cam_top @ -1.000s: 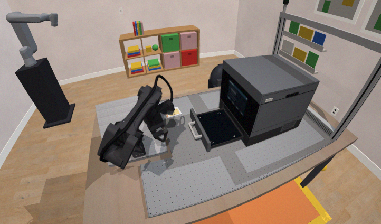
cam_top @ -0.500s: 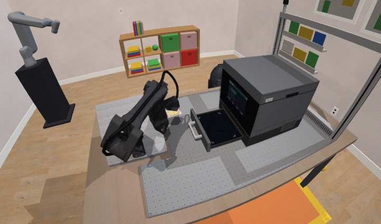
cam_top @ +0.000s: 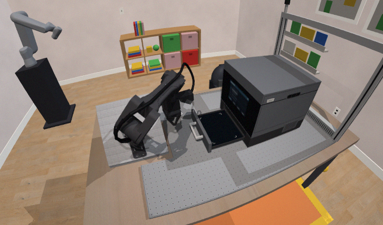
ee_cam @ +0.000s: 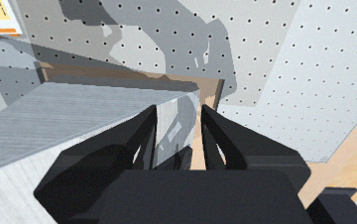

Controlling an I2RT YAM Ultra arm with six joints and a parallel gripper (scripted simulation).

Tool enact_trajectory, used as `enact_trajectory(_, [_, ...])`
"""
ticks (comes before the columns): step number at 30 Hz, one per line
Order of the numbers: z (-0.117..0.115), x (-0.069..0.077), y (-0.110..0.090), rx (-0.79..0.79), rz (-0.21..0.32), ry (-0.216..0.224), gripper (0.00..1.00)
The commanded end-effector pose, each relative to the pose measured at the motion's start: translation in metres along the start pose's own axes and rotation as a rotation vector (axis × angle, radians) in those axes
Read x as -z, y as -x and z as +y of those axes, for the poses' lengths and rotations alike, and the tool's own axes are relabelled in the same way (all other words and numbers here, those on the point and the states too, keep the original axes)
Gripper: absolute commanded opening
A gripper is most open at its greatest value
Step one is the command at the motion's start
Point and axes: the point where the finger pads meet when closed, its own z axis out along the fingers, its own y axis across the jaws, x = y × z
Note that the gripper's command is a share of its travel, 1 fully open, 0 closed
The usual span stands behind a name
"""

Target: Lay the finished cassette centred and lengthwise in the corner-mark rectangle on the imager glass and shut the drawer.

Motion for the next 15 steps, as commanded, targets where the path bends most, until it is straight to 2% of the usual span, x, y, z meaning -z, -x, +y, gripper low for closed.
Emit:
enact_trajectory(1, [0.006, 0.004, 0.020, -0.046, 0.013, 0.003, 0.35])
enact_trajectory(5, [0.013, 0.003, 0.043, -0.045, -0.002, 0.006, 0.35])
enact_trajectory(6, [0.012, 0.002, 0.042, -0.073, 0.037, 0.001, 0.35])
enact_trajectory(9, [0.019, 0.000, 0.062, -0.077, 0.017, 0.008, 0.35])
enact_trajectory(10, [0.018, -0.001, 0.060, -0.105, 0.059, 0.006, 0.35])
enact_trajectory(12, [0.018, -0.001, 0.060, -0.105, 0.059, 0.006, 0.35])
enact_trajectory(15, [0.024, -0.006, 0.080, -0.109, 0.036, 0.010, 0.35])
